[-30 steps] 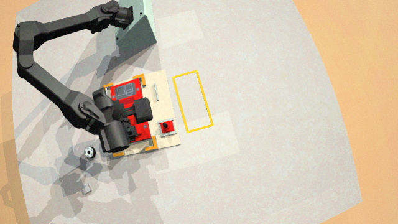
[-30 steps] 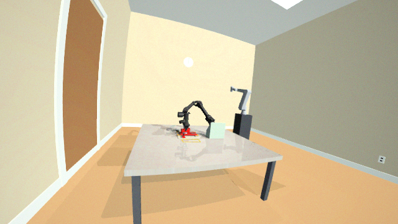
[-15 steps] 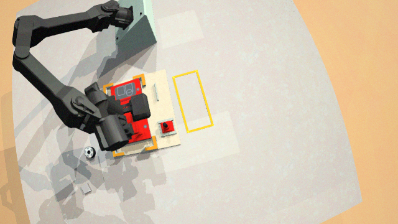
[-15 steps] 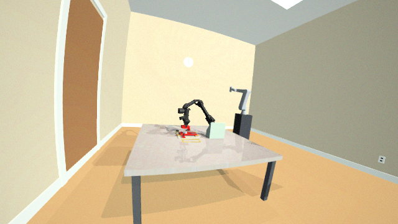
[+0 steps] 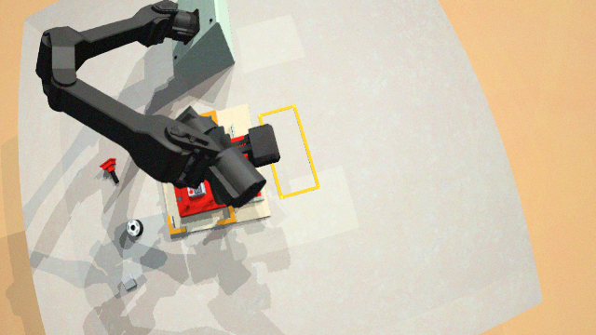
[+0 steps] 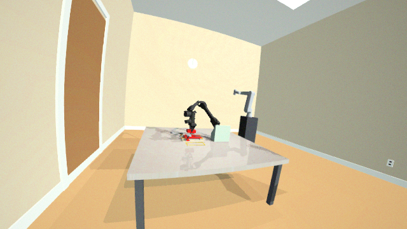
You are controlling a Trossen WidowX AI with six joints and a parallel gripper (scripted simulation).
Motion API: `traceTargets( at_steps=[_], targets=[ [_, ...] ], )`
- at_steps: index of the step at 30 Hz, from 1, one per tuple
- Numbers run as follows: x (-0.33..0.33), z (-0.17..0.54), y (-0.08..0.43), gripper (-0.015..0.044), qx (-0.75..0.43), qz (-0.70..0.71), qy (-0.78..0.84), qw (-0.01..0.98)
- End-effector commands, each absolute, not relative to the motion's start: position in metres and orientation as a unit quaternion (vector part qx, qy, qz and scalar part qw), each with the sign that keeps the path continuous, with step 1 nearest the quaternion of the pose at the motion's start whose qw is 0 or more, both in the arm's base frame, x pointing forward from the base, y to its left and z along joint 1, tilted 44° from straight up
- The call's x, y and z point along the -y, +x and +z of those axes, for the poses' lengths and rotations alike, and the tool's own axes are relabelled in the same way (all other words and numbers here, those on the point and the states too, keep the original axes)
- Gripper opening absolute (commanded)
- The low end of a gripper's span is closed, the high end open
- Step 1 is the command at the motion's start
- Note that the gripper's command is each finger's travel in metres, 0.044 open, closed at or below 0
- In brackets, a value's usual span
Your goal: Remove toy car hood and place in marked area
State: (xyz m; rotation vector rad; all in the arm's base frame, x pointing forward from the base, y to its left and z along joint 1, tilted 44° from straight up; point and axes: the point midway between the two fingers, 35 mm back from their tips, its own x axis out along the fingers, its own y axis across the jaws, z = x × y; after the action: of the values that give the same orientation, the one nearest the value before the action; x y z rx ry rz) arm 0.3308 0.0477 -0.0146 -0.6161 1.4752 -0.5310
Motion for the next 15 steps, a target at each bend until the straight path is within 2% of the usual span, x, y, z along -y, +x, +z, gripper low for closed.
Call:
traceTargets(
  at_steps=[1,15],
  targets=[
    [-0.064,-0.030,0.327,0.0000,-0.656,-0.236,-0.270,0.664],
    [-0.125,-0.088,0.296,0.0000,-0.654,-0.244,-0.269,0.664]
  ],
)
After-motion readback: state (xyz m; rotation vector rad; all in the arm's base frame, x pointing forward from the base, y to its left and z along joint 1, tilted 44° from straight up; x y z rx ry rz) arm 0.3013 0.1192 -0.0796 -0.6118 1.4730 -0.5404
